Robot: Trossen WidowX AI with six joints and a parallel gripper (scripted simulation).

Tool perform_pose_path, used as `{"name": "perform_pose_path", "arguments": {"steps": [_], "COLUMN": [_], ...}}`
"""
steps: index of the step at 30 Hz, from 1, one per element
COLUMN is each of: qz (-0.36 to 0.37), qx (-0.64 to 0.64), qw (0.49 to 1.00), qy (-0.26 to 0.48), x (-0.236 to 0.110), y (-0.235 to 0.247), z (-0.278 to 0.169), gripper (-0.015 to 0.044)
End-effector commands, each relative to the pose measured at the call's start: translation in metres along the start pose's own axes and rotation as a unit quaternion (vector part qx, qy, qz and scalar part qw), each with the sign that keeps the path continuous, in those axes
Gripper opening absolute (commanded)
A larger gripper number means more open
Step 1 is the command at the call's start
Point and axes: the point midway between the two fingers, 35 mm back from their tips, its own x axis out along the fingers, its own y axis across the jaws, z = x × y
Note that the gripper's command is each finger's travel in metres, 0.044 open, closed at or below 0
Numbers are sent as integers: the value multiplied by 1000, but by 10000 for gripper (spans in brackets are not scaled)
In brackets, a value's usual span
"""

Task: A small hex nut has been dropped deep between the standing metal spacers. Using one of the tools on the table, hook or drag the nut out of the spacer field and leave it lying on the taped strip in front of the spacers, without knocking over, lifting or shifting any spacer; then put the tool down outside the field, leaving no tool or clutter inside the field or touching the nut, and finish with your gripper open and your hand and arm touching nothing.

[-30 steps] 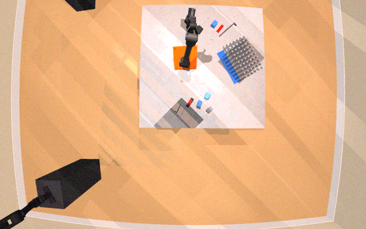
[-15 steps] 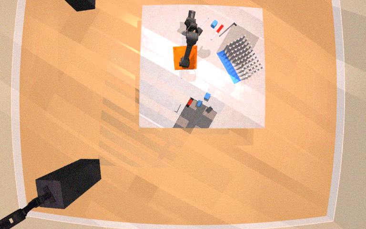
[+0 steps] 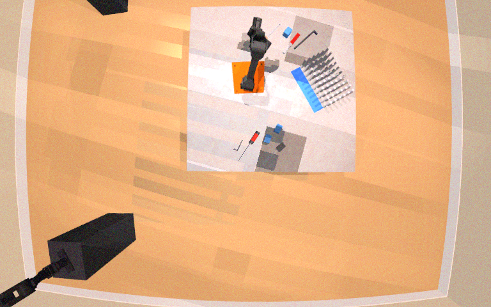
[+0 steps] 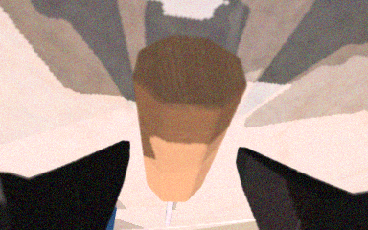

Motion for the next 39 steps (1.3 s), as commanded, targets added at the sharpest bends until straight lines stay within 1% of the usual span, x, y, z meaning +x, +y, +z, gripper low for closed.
{"name": "perform_pose_path", "arguments": {"steps": [1,4,7,16,21,22,32,39], "qz": [5,5,5,5,4,4,-1,-1], "qx": [-5,-5,-5,-5,-4,-4,10,6], "qw": [1000,1000,1000,1000,1000,1000,1000,1000], "qy": [-2,-2,-2,-2,-2,-2,-1,-2], "x": [6,8,8,8,-8,-12,-68,-106], "y": [3,3,3,3,-1,-2,-7,-5], "z": [8,9,9,9,-9,-14,-57,-78], "gripper": [280,280,201,141,10,0,0,0]}}
